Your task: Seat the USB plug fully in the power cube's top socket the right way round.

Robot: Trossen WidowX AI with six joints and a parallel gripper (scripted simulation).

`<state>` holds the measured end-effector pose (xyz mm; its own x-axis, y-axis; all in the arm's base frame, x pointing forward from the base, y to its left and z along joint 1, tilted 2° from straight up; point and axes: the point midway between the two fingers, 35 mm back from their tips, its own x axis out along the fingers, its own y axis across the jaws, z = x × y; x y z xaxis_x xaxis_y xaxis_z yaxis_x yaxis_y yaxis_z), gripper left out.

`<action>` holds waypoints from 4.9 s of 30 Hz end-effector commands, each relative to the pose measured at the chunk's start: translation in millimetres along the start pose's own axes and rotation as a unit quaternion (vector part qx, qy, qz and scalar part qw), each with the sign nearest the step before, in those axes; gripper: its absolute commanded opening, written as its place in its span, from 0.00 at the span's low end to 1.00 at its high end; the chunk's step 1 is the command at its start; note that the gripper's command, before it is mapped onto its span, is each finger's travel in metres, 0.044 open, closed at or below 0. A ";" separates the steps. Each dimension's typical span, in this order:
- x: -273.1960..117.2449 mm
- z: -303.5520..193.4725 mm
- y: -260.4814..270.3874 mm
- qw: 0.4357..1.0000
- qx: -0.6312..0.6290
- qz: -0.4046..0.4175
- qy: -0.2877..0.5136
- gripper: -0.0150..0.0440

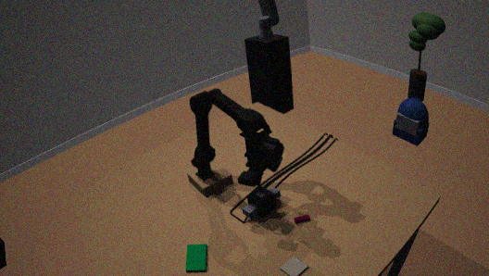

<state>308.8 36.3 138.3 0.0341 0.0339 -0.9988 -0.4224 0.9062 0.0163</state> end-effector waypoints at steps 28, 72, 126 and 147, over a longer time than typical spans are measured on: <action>0.0 0.1 0.0 0.921 0.389 0.000 0.000 0.25; 0.1 0.0 0.0 0.562 0.827 0.000 0.000 0.25; 4.6 1.2 2.8 0.556 0.831 0.015 0.009 0.25; 7.0 1.7 4.3 0.555 0.832 0.023 0.014 0.25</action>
<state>308.4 40.6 131.4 0.0316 0.0817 -0.9962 0.9986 0.0386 0.0348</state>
